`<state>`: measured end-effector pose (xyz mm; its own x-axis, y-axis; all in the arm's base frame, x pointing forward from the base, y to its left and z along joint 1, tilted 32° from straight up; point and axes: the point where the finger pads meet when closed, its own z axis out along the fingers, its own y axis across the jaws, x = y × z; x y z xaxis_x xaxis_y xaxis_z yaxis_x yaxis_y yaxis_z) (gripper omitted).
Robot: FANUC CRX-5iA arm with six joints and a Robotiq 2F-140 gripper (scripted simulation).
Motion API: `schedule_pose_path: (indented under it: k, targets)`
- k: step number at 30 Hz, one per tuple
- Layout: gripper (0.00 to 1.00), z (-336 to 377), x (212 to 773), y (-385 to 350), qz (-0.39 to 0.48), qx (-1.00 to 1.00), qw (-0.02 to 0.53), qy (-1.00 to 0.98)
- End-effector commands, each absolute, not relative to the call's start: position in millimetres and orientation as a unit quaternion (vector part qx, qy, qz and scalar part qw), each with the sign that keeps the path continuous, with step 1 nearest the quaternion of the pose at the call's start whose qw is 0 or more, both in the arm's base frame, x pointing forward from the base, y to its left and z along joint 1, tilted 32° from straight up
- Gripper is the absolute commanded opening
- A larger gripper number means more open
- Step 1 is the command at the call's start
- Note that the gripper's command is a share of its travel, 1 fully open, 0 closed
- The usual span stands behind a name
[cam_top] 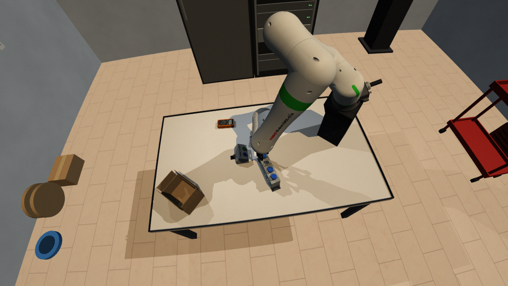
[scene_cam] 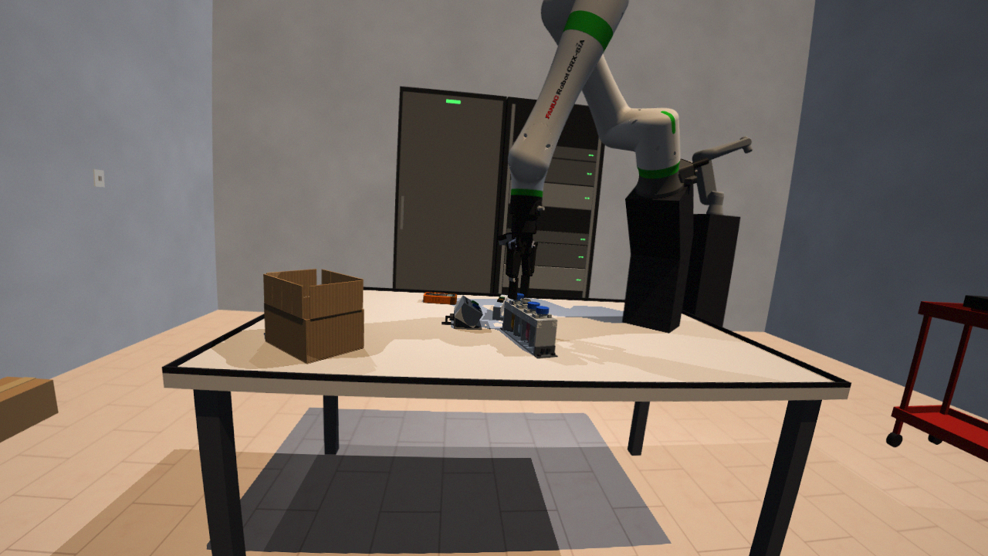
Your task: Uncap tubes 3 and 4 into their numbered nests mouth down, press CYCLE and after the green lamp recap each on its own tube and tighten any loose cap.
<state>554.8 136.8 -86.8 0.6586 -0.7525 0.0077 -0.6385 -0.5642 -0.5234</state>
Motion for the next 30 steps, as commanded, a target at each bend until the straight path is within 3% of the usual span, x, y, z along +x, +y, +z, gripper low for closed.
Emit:
schedule_pose_path:
  k: [1, 20, 29, 30]
  targets:
    - [0.41, -86.2, 555.2, 136.3, -0.116, -0.877, 0.248, 0.396]
    - [0.41, -86.4, 555.2, 136.2, 0.009, -0.602, 0.274, 0.75]
    - [0.41, -86.4, 555.2, 136.2, 0.01, -0.599, 0.273, 0.753]
    - [0.3, -86.4, 555.2, 136.2, 0.01, -0.599, 0.273, 0.753]
